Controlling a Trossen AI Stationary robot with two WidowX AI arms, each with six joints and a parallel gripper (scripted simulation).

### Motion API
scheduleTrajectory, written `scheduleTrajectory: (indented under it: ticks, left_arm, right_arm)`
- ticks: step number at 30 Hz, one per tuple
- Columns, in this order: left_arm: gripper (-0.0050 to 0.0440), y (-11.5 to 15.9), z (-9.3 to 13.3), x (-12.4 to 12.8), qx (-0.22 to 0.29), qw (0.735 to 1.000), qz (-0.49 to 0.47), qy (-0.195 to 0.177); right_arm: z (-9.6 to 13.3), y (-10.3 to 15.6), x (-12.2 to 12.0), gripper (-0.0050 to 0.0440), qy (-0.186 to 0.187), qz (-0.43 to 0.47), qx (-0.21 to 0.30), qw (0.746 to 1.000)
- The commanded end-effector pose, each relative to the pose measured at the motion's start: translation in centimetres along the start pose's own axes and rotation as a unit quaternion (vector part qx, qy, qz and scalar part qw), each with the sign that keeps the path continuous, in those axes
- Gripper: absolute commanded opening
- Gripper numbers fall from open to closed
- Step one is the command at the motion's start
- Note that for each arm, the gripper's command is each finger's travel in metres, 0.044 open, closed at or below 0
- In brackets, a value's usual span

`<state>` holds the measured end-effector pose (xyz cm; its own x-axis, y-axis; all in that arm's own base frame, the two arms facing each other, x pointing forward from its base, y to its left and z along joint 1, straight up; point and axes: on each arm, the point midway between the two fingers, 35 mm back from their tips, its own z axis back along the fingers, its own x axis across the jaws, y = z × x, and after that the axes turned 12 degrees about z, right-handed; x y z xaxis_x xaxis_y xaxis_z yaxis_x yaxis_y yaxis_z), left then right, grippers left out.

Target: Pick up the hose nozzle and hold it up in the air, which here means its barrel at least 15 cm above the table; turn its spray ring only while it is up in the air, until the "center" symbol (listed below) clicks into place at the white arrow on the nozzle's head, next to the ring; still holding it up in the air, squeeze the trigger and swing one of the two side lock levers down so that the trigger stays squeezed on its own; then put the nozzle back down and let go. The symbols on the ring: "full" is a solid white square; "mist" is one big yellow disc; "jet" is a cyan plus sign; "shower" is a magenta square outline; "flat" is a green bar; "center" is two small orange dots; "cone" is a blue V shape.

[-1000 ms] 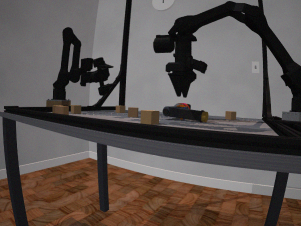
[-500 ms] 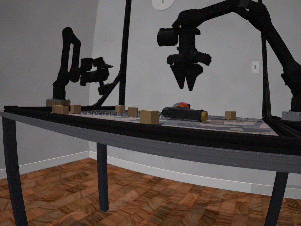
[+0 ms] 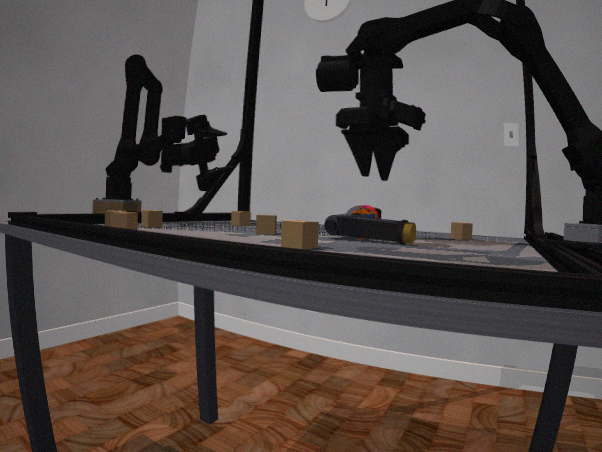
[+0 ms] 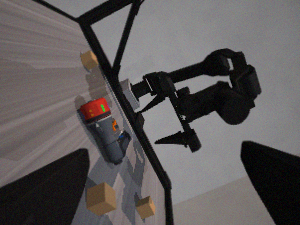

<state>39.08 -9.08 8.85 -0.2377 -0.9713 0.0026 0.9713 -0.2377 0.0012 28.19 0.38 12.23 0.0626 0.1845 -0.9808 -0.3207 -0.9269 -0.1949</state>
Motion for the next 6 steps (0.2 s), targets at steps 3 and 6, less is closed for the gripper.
scheduleTrajectory:
  ticks: [3, 6]
  left_arm:
    - [0.04, -0.1, 0.06, -0.04, -0.001, 1.0, -0.002, 0.001]
    - [0.04, -0.1, 0.06, -0.04, -0.001, 1.0, -0.002, 0.001]
  right_arm:
    - [0.07, 0.11, 0.0, 0.04, 0.0, 0.002, 0.002, 1.0]
    - [0.07, 0.11, 0.0, 0.04, 0.0, 0.002, 0.002, 1.0]
